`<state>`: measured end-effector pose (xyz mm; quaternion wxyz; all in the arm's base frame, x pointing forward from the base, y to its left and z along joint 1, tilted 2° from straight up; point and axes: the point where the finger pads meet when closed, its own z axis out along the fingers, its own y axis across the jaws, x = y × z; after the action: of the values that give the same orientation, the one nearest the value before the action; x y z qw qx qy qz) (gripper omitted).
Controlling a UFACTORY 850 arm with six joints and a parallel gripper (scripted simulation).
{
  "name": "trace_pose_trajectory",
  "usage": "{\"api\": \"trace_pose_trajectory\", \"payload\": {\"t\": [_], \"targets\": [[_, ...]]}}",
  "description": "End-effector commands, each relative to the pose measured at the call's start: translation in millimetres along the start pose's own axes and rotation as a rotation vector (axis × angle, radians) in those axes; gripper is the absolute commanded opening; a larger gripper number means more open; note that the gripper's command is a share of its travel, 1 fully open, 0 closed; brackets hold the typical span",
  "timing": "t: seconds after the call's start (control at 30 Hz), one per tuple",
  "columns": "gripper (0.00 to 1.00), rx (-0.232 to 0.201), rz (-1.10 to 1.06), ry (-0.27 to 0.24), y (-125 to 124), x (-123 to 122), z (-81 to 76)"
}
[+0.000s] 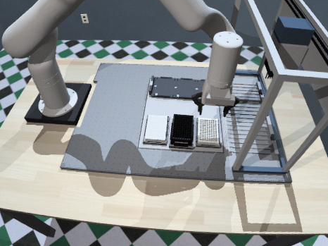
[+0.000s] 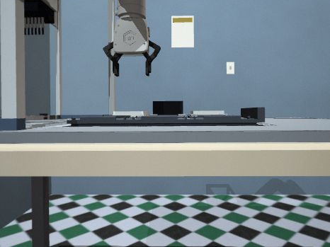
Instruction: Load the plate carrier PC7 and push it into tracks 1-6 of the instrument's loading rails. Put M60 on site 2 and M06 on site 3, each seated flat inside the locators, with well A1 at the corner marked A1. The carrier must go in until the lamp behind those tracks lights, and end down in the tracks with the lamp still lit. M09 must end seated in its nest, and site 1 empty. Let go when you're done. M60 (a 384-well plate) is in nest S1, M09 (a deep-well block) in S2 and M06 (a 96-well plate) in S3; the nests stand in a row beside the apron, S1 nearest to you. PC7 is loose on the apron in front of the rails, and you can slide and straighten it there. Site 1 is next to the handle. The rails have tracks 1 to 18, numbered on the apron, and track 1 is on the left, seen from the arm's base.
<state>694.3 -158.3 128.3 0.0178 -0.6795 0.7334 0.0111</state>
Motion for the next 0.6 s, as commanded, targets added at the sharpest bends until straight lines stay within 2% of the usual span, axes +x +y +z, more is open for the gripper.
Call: {"api": "trace_pose_trajectory", "payload": {"t": [0.0,0.57], "targets": [[1.0,0.002,0.0,0.0,-1,0,1.9],[1.0,0.002,0.0,0.0,-1,0,26.9]]}}
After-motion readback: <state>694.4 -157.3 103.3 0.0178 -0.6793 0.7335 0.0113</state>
